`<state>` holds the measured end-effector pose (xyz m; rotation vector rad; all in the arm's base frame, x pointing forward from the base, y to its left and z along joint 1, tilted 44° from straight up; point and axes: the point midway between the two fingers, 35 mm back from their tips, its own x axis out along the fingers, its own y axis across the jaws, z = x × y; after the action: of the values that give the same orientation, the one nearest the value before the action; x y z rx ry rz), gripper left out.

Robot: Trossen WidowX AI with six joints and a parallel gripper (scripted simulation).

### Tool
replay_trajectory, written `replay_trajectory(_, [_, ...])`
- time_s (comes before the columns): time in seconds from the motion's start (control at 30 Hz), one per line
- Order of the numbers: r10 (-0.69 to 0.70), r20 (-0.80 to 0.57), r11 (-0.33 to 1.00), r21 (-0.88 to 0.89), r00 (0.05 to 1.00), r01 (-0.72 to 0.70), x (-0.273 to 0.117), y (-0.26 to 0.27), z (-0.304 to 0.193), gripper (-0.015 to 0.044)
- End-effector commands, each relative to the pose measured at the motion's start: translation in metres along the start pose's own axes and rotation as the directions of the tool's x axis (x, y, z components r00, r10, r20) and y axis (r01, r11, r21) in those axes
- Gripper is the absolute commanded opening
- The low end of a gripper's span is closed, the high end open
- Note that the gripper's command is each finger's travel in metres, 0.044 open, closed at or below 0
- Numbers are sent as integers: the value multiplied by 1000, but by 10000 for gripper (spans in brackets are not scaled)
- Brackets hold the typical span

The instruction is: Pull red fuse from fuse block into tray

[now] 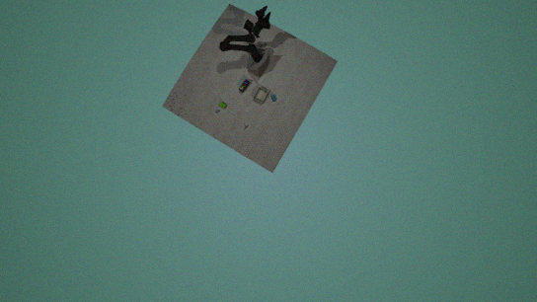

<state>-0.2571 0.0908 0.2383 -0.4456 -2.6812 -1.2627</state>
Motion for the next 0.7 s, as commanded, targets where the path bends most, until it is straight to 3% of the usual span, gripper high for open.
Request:
replay_trajectory(0.0, [1,12,1000,-11,1000,-1,0,1,3,374])
replay_trajectory(0.17, [42,318,963,-266,947,47,2,25,72,243])
replay_trajectory(0.3, [75,574,883,-419,816,214,-17,48,135,138])
replay_trajectory(0.4, [90,717,832,-436,691,344,-41,64,174,61])
replay_trajectory(0.67, [66,957,648,-257,284,717,-128,95,251,61])
